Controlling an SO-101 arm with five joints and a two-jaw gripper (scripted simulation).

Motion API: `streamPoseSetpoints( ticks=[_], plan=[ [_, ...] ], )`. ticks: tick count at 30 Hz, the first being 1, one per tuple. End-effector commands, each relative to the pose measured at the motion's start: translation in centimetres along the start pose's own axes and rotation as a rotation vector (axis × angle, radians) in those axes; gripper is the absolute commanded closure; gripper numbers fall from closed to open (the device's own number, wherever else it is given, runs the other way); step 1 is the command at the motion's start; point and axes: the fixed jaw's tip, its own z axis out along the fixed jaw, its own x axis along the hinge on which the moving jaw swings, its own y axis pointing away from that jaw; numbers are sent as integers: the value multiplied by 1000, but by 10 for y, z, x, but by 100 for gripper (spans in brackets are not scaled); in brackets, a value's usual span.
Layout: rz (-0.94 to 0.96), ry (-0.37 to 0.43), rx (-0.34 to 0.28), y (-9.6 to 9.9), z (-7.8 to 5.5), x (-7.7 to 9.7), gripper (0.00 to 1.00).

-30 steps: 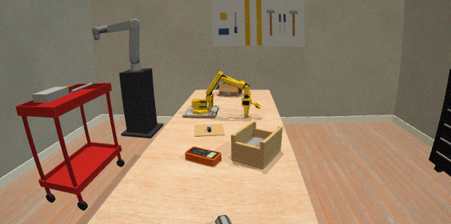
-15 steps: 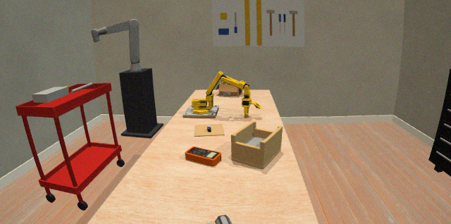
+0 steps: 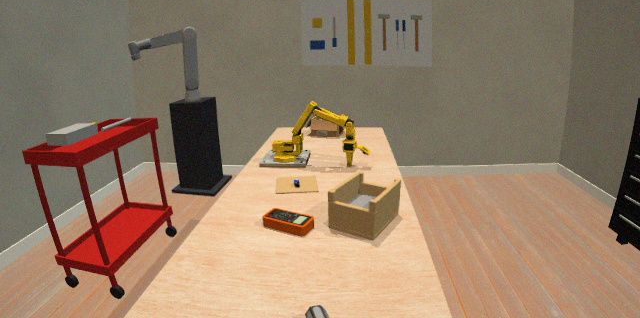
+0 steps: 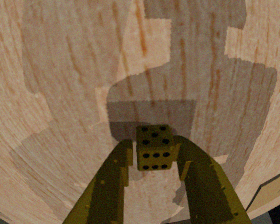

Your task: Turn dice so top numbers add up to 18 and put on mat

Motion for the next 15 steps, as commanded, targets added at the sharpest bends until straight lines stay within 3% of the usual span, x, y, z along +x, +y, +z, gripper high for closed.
streamPoseSetpoints(
  ticks=[1, 15],
  plan=[
    [-3, 27, 0, -3, 6, 5, 92],
    [-3, 27, 0, -4, 6, 5, 94]
  ],
)
